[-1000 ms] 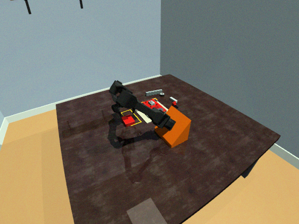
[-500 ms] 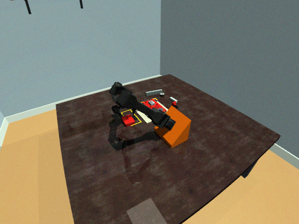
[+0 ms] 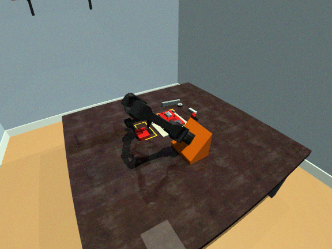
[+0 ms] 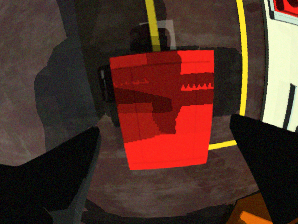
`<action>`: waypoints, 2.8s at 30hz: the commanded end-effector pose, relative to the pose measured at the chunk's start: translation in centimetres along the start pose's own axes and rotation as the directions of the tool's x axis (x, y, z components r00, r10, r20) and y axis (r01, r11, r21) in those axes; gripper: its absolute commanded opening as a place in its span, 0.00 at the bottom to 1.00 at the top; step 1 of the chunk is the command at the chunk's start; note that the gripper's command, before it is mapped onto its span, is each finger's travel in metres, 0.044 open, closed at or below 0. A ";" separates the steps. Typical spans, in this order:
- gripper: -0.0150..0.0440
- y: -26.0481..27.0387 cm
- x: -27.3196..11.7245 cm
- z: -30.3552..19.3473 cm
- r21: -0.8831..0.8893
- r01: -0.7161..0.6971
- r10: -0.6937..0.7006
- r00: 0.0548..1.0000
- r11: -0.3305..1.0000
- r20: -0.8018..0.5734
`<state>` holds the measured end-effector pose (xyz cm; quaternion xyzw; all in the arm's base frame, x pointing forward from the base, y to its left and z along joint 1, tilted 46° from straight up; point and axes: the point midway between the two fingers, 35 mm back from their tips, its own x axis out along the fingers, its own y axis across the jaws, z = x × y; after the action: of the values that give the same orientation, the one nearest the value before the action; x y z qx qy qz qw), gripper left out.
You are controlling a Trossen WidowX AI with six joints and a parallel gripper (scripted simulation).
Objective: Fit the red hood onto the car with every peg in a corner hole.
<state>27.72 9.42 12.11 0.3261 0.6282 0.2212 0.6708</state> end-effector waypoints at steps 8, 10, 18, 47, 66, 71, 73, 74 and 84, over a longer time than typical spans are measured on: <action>1.00 -0.1 0.7 -0.2 0.006 0.002 -0.002 1.000 1.000 -0.003; 1.00 -0.1 0.9 -0.2 0.006 0.002 -0.002 1.000 1.000 -0.003; 1.00 -0.1 1.3 -0.2 0.006 0.001 -0.001 1.000 1.000 -0.003; 1.00 -0.1 2.6 -0.2 0.006 0.000 0.000 1.000 1.000 -0.003; 0.83 0.0 3.1 -0.2 0.001 -0.004 0.004 1.000 1.000 -0.002; 0.78 0.0 3.1 -0.2 0.001 -0.004 0.004 1.000 1.000 -0.002; 0.75 0.0 3.1 -0.2 0.001 -0.004 0.004 1.000 1.000 -0.002; 0.71 0.0 3.1 -0.2 0.003 -0.003 0.003 1.000 1.000 -0.002; 0.26 -0.1 2.1 -0.2 0.004 -0.002 0.002 1.000 1.000 -0.002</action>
<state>27.66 11.12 10.16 0.3283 0.6324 0.2181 0.6668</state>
